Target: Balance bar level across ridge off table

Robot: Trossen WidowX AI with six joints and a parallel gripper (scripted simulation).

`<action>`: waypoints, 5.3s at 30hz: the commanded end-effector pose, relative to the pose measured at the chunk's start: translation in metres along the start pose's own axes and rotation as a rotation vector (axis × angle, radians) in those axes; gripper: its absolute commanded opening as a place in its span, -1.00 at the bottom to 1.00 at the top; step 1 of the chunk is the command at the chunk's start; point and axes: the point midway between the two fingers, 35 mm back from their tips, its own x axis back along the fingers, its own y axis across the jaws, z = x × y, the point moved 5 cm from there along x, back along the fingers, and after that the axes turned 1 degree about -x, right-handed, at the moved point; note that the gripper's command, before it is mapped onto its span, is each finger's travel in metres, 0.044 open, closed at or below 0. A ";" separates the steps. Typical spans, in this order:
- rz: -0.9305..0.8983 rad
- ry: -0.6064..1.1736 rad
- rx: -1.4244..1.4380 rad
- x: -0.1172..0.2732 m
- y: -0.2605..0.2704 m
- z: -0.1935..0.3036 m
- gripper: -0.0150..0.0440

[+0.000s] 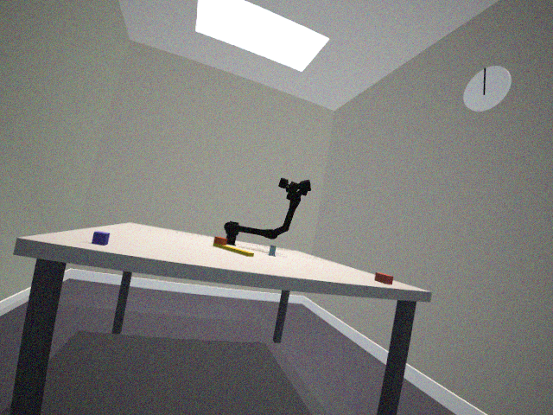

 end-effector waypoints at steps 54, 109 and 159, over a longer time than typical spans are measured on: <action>0.950 0.882 1.243 -0.018 -0.358 0.054 0.58; 0.767 3.347 1.090 0.337 -0.428 -0.031 0.58; -1.408 3.725 -1.489 0.468 -0.203 -0.179 0.58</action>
